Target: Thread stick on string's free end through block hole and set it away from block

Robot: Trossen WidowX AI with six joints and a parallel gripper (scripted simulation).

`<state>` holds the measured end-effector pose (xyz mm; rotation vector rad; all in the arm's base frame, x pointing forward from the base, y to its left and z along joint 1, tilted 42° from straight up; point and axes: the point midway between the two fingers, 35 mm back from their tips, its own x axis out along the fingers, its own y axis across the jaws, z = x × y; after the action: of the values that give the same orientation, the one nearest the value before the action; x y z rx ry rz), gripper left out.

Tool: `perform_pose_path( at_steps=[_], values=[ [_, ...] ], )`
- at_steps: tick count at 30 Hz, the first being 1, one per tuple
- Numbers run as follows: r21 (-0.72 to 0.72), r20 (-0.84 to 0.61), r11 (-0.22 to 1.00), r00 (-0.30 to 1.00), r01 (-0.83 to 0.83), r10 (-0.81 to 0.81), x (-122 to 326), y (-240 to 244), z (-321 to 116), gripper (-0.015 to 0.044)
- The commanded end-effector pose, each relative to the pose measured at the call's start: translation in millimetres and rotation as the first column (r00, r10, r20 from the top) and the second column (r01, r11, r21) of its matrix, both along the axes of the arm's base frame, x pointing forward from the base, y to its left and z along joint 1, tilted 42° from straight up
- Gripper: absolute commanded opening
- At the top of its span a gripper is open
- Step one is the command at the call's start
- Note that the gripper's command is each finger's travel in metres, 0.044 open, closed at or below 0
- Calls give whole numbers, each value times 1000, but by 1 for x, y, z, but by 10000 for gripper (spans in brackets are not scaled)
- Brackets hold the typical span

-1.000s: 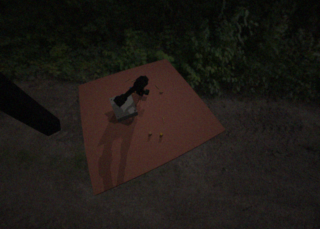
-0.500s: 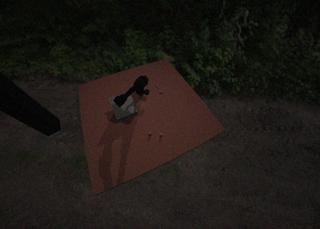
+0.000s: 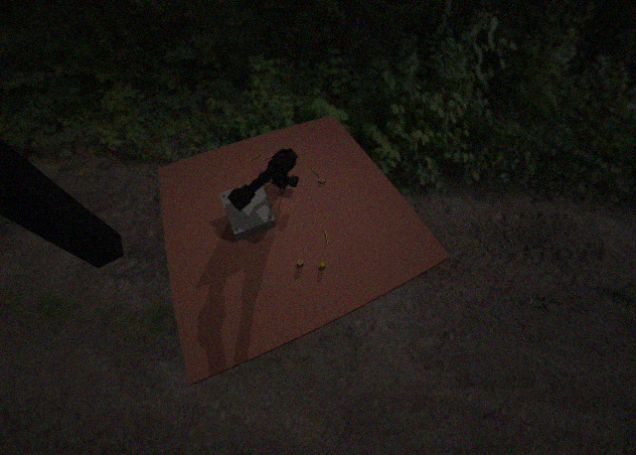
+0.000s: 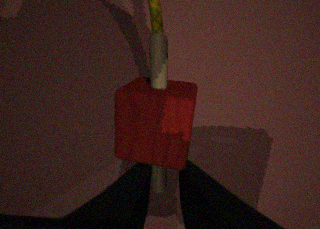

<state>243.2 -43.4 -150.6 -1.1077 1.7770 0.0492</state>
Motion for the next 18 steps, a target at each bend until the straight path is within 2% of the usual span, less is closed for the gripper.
perform_pose_path(
  at_steps=[1, 5, 7, 10, 18],
  values=[
    [0, -4, 1000, 1000, 8, -8, -2, -2, -1, 0],
    [0, -4, 1000, 1000, 8, -8, -2, -2, -1, 0],
    [3, -11, 1000, 1000, -10, 10, 2, 8, 8, 53],
    [9, -59, 999, 997, -50, 50, 5, 40, 45, 123],
    [9, -71, 998, 996, -59, 60, 5, 48, 55, 123]
  ],
)
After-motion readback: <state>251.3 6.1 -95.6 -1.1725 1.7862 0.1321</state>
